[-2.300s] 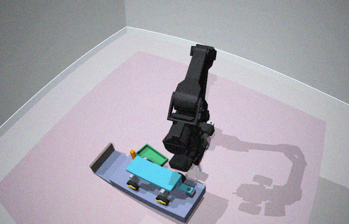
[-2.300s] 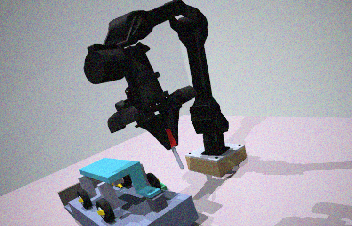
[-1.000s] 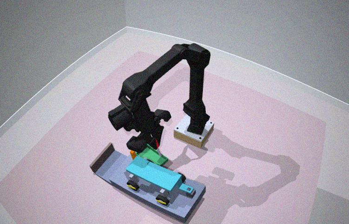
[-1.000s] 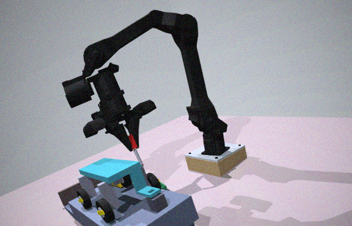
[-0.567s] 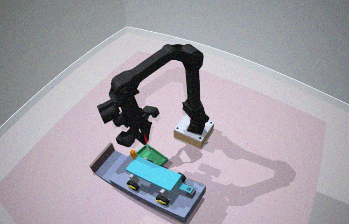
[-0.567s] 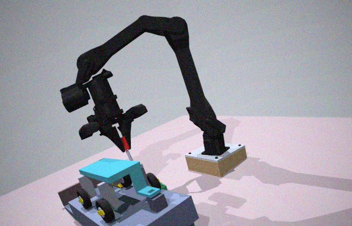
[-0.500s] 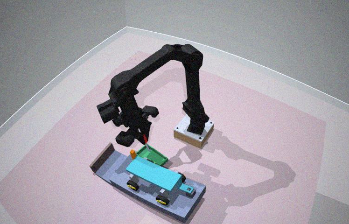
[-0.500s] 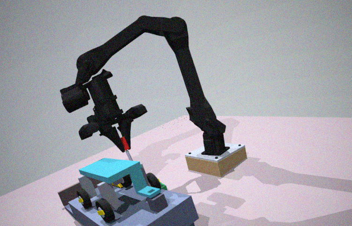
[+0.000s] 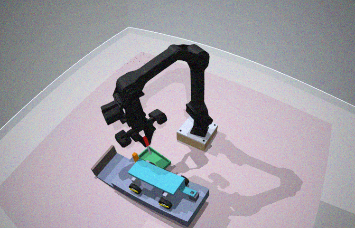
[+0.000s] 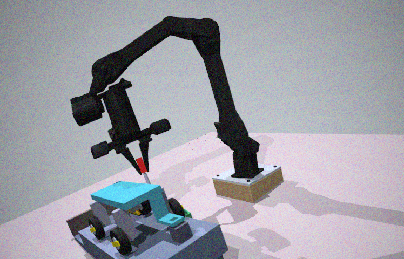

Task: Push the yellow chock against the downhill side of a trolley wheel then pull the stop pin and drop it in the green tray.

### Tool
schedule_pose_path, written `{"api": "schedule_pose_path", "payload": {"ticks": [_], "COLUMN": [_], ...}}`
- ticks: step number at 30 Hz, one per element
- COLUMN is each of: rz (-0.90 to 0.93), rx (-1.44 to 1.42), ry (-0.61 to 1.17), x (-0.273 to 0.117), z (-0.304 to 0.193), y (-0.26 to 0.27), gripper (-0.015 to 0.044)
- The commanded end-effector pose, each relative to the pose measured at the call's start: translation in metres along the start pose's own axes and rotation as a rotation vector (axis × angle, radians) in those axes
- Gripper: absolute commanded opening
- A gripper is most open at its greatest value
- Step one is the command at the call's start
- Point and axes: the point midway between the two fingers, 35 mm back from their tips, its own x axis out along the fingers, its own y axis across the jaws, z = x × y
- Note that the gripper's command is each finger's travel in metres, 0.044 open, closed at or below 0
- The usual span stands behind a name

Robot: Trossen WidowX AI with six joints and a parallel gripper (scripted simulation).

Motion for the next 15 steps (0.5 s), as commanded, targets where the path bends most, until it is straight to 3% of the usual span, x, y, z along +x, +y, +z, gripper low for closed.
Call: {"api": "schedule_pose_path", "payload": {"ticks": [1,15], "rz": [0.020,0.087], "rx": [0.106,0.541], "ry": [-0.017,-0.059], "x": [-0.0006,-0.0004], "z": [-0.0007,-0.0029], "y": [-0.0017,-0.0032], "gripper": [0.0000,0.0000]}}
